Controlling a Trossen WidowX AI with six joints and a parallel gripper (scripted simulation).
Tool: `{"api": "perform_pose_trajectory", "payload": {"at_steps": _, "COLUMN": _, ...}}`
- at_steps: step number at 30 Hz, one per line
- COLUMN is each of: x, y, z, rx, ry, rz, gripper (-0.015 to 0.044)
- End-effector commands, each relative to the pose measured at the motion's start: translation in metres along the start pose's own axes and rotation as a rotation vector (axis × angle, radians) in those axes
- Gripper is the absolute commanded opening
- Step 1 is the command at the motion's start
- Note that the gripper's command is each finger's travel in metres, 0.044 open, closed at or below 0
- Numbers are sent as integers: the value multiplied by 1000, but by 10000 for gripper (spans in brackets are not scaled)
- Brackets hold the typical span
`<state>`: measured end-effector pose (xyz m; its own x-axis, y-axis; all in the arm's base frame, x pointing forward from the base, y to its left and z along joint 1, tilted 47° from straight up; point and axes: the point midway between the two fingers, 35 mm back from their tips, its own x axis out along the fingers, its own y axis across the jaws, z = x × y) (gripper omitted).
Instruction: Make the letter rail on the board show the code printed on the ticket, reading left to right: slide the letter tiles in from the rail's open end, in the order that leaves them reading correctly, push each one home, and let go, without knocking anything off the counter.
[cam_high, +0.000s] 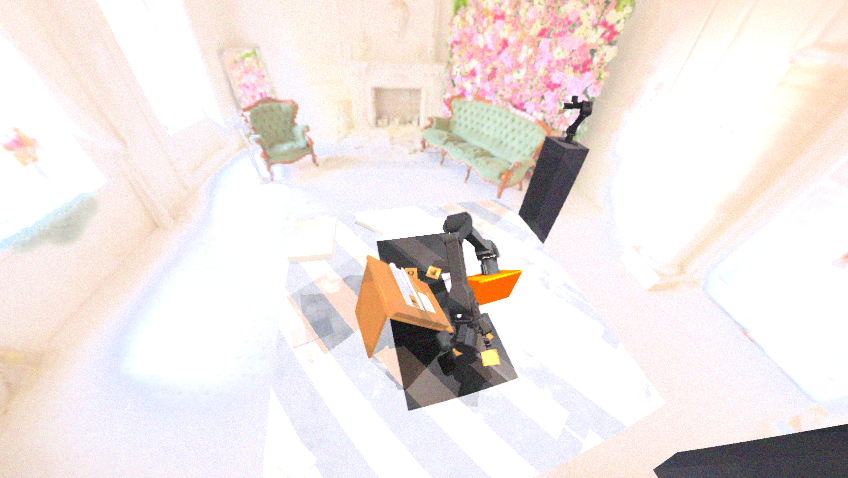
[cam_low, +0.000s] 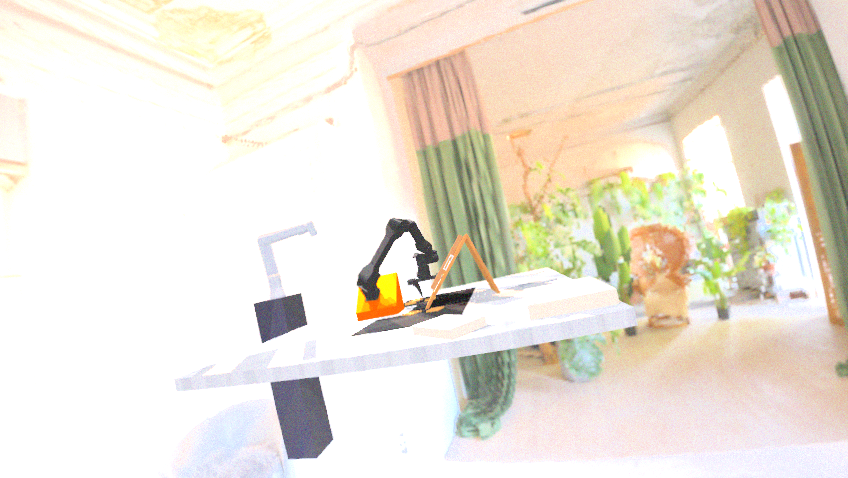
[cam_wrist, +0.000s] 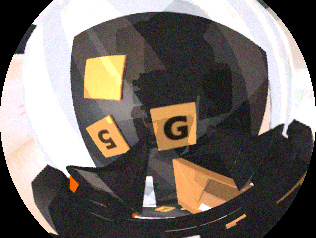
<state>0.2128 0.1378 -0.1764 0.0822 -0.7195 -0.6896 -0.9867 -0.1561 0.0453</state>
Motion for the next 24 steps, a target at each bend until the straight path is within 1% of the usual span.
{"api": "perform_pose_trajectory", "payload": {"at_steps": 1, "x": 1, "y": 0, "z": 0, "rx": -4, "ry": 2, "rz": -2, "gripper": 340}}
{"api": "perform_pose_trajectory", "payload": {"at_steps": 15, "x": 19, "y": 0, "z": 0, "rx": -4, "ry": 2, "rz": -2, "gripper": 340}}
{"api": "perform_pose_trajectory", "payload": {"at_steps": 24, "x": 20, "y": 0, "z": -1, "rx": -4, "ry": 2, "rz": -2, "gripper": 340}}
